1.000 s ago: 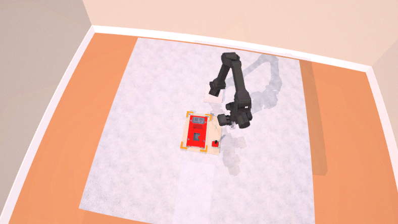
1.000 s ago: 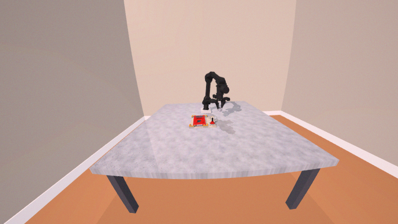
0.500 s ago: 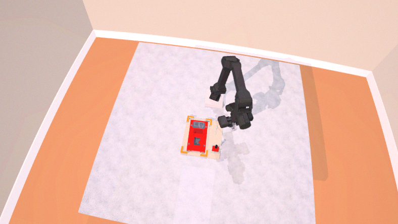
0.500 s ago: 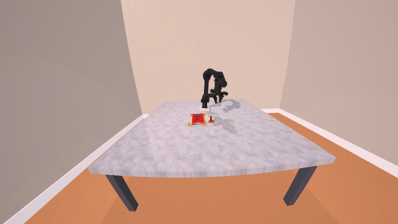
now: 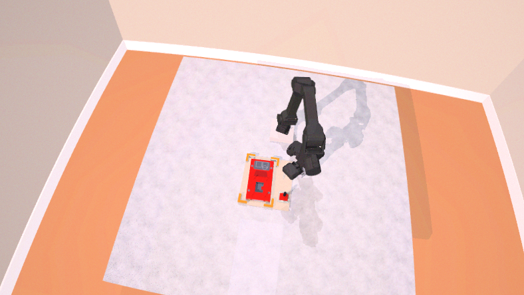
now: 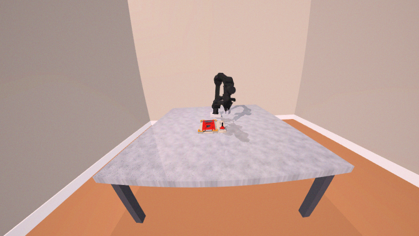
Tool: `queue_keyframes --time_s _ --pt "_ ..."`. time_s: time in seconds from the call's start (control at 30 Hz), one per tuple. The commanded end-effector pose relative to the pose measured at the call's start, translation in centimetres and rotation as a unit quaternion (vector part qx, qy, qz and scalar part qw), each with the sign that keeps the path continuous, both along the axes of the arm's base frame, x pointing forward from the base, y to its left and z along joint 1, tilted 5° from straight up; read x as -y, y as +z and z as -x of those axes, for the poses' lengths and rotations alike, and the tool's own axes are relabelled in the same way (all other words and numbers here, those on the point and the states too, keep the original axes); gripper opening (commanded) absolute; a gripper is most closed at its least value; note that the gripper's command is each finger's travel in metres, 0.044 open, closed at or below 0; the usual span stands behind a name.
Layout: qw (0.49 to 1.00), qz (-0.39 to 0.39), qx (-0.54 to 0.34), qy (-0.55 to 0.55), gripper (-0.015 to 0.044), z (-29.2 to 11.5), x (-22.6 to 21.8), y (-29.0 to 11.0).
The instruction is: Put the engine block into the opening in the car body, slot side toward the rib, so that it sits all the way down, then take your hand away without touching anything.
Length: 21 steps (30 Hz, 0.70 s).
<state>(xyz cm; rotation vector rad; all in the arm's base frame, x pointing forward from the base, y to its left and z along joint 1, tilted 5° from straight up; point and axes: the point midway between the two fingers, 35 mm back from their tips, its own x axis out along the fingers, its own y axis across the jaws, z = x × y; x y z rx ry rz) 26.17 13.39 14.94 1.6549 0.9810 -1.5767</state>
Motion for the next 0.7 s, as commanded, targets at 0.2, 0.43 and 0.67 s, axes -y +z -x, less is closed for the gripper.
queue_keyframes --time_s 0.2,0.43,0.67 --pt "0.991 0.002 0.008 0.133 0.0000 -1.5 1.2 -1.1" --pt "0.973 0.002 0.016 0.229 0.0000 -2.6 2.3 -1.7" --pt "0.946 0.002 0.024 0.323 0.0000 -3.6 3.5 -2.4"
